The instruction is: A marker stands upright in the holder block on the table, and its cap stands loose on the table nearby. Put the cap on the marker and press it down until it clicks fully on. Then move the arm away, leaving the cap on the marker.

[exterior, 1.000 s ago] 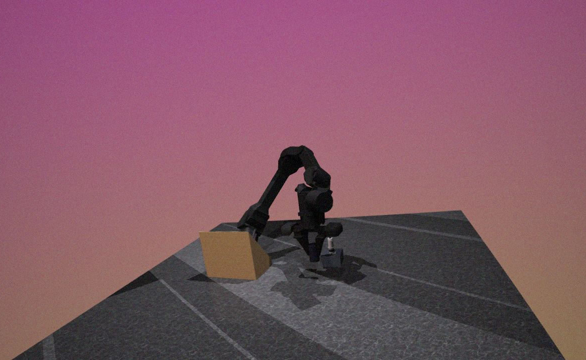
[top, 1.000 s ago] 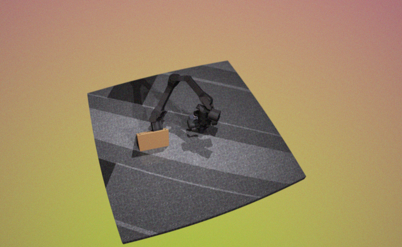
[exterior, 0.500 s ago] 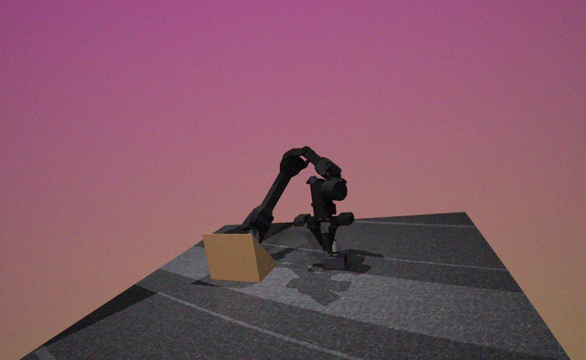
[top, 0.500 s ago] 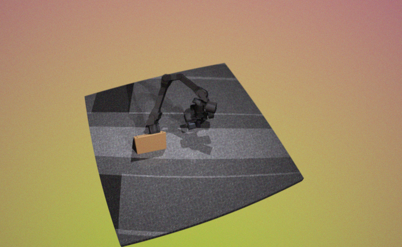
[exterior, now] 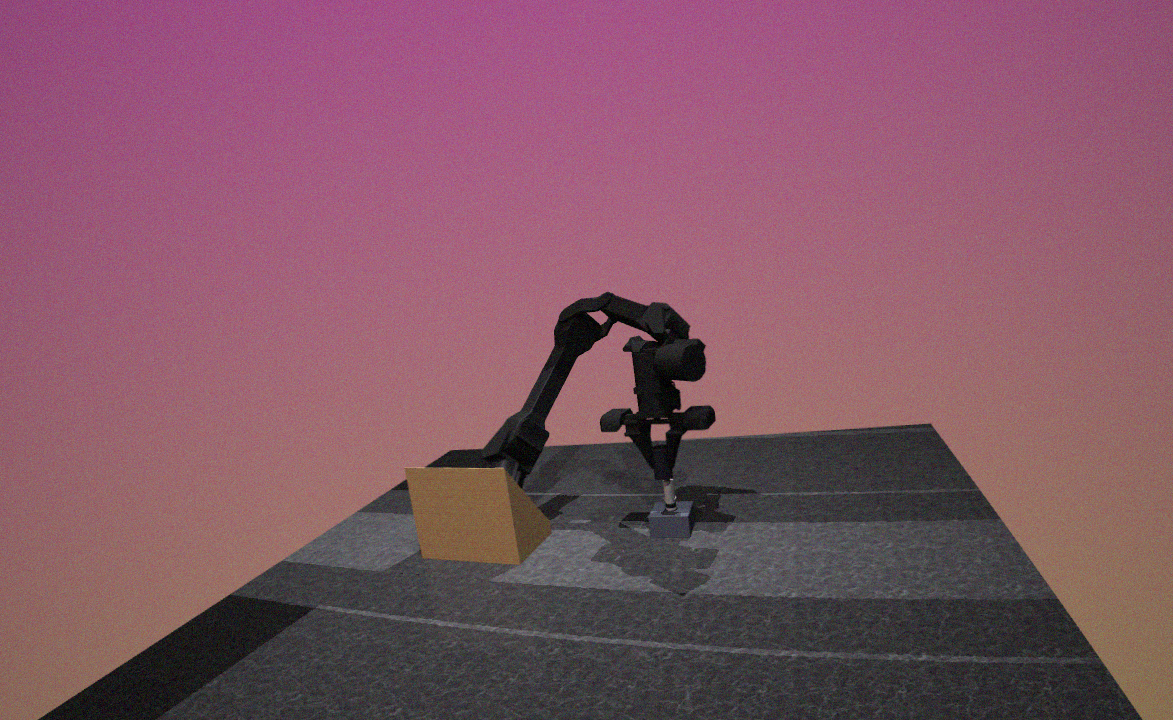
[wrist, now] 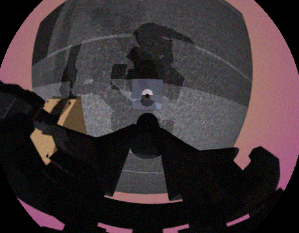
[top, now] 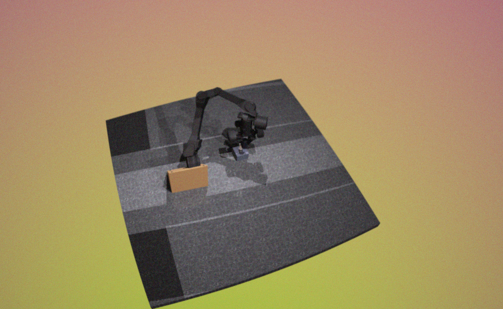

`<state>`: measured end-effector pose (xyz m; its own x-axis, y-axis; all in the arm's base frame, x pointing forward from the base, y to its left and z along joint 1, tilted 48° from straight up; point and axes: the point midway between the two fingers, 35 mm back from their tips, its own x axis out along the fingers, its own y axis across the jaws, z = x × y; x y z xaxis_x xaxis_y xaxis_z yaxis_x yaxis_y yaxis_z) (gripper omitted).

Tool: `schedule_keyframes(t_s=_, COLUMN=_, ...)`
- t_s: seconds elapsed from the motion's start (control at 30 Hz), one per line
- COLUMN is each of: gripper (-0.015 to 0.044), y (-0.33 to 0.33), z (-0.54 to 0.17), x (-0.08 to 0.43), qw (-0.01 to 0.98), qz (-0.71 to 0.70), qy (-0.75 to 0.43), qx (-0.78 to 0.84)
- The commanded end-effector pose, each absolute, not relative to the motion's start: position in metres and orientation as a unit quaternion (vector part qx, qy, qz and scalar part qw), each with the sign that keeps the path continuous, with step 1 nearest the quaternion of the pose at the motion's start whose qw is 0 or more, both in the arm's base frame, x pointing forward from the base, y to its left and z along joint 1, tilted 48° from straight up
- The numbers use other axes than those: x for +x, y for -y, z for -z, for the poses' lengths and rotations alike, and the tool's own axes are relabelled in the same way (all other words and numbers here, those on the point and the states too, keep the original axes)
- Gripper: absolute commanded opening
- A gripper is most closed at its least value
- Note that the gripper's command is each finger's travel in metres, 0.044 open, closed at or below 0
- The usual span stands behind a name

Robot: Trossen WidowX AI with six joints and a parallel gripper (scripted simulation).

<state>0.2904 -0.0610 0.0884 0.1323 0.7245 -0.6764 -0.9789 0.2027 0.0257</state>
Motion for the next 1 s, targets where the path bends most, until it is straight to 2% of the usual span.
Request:
schedule_keyframes(t_s=0.0, gripper=0.0, y=0.054, z=-0.102, x=0.291, qw=0.72, qz=-0.592, qy=-0.288, qx=-0.218)
schedule_keyframes(t_s=0.23, gripper=0.0, y=0.041, z=-0.123, x=0.289, qw=0.72, qz=-0.593, qy=-0.289, qx=-0.215)
schedule_keyframes(t_s=0.97, gripper=0.0, y=0.023, z=-0.105, x=0.293, qw=0.72, qz=-0.593, qy=-0.289, qx=-0.215)
